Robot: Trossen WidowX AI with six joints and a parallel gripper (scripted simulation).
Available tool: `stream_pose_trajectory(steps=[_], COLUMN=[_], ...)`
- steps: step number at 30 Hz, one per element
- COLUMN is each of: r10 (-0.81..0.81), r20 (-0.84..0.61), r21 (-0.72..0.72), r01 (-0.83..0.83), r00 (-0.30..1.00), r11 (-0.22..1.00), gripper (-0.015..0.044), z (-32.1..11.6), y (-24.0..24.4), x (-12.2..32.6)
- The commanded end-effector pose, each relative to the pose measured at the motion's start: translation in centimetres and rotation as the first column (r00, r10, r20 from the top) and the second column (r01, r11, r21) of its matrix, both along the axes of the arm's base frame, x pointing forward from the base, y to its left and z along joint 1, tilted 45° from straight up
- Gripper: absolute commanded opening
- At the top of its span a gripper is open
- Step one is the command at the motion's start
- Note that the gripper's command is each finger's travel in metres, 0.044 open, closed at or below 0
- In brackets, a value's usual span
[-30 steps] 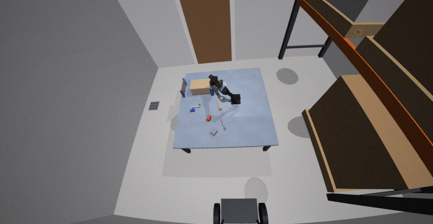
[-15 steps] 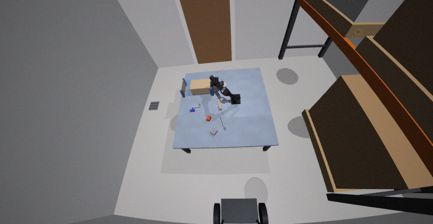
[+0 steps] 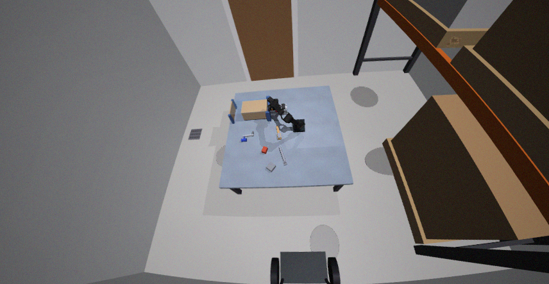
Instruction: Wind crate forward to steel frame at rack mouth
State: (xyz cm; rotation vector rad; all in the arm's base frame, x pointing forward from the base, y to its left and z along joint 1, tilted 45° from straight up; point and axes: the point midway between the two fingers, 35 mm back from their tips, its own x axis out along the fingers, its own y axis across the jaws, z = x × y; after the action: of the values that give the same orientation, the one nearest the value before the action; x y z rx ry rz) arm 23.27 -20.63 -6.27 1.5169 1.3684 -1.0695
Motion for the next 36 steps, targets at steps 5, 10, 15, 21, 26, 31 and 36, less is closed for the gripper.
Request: stream_pose_trajectory(steps=[5,10,15,21,26,31,36], r10=[0.002,0.002,0.002,0.002,0.002,0.002,0.002], r20=[-0.014,-0.014,-0.015,-0.015,-0.016,-0.016,-0.017], r21=[0.023,0.024,0.024,0.024,0.024,0.024,0.024], r01=[-0.001,-0.001,-0.001,-0.001,-0.001,-0.001,-0.001], r00=[1.0,1.0,1.0,1.0,1.0,1.0,1.0], r11=[1.0,1.0,1.0,1.0,1.0,1.0,1.0], gripper=[0.0,0.0,0.0,0.0,0.0,0.0,0.0], z=[0.6,0.9,1.0,1.2,1.3,1.4,1.4], y=[1.3,1.6,1.9,2.1,2.3,2.5,2.6], x=[-1.6,-2.3,-3.0,-3.9,-4.7,-5.4,-6.2])
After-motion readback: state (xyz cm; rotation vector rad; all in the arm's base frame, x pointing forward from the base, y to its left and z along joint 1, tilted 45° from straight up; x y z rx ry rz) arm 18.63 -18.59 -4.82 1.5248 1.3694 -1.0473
